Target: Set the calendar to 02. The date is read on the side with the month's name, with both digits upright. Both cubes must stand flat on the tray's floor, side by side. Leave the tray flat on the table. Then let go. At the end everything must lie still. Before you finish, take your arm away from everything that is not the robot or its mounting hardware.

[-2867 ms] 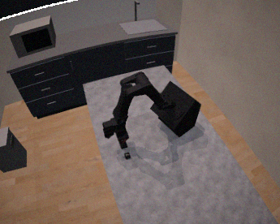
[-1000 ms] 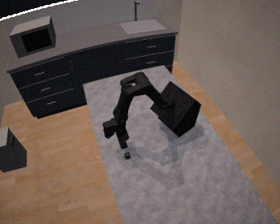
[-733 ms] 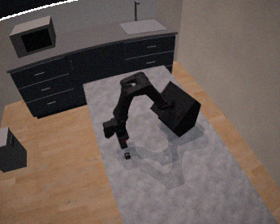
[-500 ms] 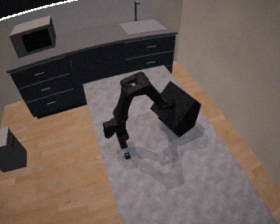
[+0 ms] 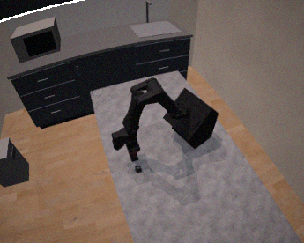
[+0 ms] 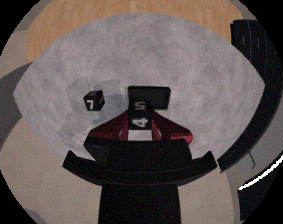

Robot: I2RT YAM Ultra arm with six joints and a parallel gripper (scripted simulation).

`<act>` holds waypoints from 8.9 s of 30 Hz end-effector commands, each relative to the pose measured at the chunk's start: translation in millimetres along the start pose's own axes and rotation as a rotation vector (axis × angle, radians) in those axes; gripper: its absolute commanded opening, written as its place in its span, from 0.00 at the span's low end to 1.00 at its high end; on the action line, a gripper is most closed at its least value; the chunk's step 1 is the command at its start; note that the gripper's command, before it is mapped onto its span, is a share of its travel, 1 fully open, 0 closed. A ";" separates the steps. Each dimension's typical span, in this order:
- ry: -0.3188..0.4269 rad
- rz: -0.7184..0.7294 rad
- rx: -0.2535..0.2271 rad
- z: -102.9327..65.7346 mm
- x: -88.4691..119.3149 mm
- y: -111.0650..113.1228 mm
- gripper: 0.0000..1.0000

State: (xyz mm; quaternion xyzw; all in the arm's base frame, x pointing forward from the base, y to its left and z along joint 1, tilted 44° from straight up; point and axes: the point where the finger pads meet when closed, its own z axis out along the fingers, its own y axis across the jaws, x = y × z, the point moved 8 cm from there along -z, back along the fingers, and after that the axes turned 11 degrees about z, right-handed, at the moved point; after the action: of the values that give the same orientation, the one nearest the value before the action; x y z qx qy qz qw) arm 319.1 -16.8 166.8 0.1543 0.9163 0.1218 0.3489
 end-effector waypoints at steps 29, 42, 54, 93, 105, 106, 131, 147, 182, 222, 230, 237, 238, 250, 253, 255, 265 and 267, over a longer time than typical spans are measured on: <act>-0.014 -0.002 -0.003 1.7 -2.9 1.0 0.27; -0.014 -0.002 -0.003 10.7 -3.0 1.0 0.27; -0.014 -0.002 -0.003 19.0 -3.1 1.0 0.27; -0.014 -0.002 -0.003 23.3 -3.2 1.0 0.27; -0.014 -0.002 -0.003 23.3 -4.0 1.2 0.27; -0.014 -0.002 -0.003 23.3 -4.0 1.2 0.27; -0.014 -0.001 -0.003 23.3 -4.0 1.2 0.27; -0.014 -0.001 -0.003 23.3 -3.2 0.8 0.27; -0.014 0.000 -0.003 23.3 -2.7 0.6 0.27; -0.014 0.000 -0.003 27.9 -2.8 0.6 0.27; -0.014 0.000 -0.003 31.6 -2.8 0.6 0.27; -0.014 0.000 -0.003 33.0 -2.8 0.6 0.27; -0.014 0.000 -0.003 33.2 -2.8 0.6 0.27; -0.014 0.000 -0.003 33.5 -2.8 0.6 0.27; -0.014 0.000 -0.003 33.5 -2.8 0.6 0.27; -0.014 0.000 -0.003 33.5 -2.8 0.6 0.27; -0.014 0.000 -0.003 33.5 -2.8 0.6 0.27; -0.014 0.000 -0.003 33.5 -2.8 0.6 0.27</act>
State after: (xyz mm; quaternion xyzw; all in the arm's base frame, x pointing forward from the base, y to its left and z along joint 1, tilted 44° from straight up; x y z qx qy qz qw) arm 342.3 -13.0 140.7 0.1549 0.9163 0.1221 0.3485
